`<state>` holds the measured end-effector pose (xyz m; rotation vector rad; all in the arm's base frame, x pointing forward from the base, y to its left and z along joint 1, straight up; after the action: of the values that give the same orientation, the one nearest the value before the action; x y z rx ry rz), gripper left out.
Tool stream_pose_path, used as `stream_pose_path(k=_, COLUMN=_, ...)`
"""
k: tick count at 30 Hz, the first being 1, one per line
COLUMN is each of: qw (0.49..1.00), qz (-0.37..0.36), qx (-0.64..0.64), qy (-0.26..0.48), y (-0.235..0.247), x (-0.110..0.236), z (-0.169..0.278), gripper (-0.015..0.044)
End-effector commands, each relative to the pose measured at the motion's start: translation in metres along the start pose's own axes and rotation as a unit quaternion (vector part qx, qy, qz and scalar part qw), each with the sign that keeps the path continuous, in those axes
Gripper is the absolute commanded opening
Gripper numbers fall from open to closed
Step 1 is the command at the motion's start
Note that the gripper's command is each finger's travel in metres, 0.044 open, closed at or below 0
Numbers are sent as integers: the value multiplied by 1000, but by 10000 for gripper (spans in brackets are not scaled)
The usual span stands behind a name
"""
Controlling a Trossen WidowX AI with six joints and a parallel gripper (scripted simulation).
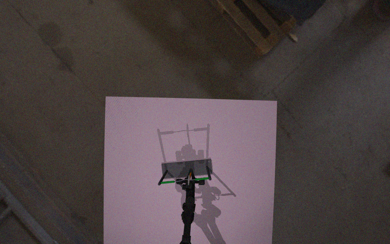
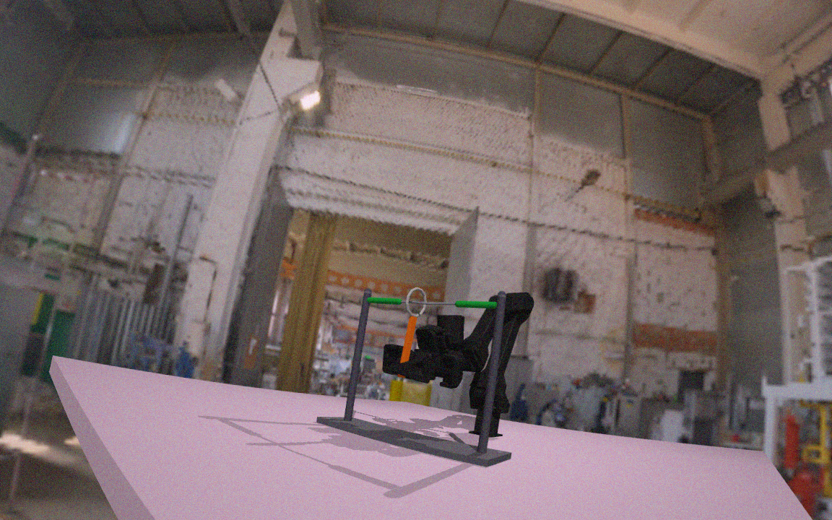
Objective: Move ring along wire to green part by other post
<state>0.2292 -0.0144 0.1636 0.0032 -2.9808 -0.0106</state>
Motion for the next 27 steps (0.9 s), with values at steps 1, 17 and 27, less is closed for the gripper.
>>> stream_pose_path(k=1, qw=1000, qz=7, qx=-1, qy=0, y=4, x=0, z=0, gripper=-150)
stream_pose_path(k=17, qw=999, qz=-33, qx=-12, qy=3, y=16, x=-2, z=1, gripper=-150)
stream_pose_path(k=27, qw=995, qz=-93, qx=-26, qy=8, y=20, x=-2, z=1, gripper=-150)
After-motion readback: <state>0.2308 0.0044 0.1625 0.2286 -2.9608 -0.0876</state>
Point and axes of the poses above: the point midway between the two fingers, 35 mm back from their tips, its own x axis back along the fingers, its own y axis across the jaws, z = x × y, the point moved 10 cm from there along x, back along the fingers, and after that the axes turned 4 degrees about -x, right-handed, at the moved point
